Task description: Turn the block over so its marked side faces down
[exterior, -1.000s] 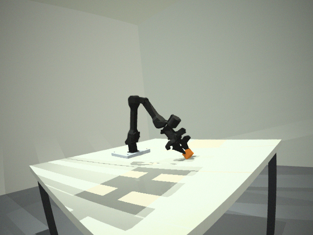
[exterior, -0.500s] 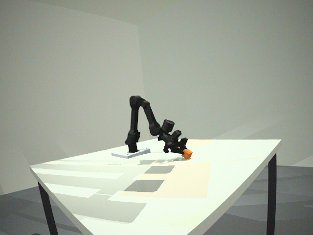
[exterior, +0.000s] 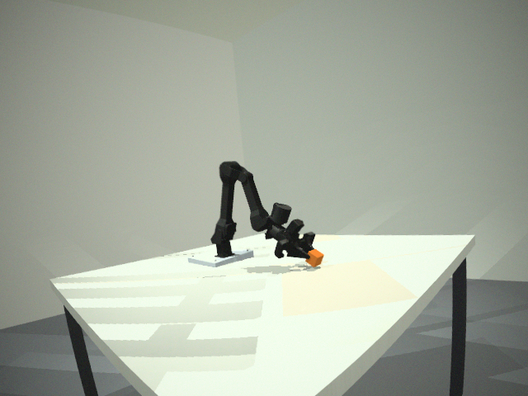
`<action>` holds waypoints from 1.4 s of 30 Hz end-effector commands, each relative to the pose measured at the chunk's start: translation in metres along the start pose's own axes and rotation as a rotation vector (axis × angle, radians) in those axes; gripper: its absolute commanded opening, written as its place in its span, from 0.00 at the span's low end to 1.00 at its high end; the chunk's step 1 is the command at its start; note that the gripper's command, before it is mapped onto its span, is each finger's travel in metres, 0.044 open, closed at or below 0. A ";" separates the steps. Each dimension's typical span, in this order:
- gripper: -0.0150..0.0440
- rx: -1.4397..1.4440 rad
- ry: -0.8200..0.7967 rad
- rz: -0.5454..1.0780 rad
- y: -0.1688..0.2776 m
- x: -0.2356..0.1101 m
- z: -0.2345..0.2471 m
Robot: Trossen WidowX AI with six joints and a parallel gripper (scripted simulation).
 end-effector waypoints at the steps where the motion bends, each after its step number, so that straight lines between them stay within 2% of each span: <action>1: 0.25 -0.006 0.004 0.004 0.003 -0.001 0.000; 3: 0.25 -0.006 0.004 0.004 0.003 -0.001 0.000; 20: 1.00 -0.006 0.004 0.004 0.003 -0.001 0.000; 42: 1.00 -0.006 0.004 0.004 0.003 -0.001 0.000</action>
Point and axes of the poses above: the point midway between the two fingers, 35 mm back from their tips, its own x axis out along the fingers, its own z axis across the jaws, y = z × x, the point moved 10 cm from there along -x, back along the fingers, and after that the axes turned 4 degrees about -x, right-handed, at the moved point
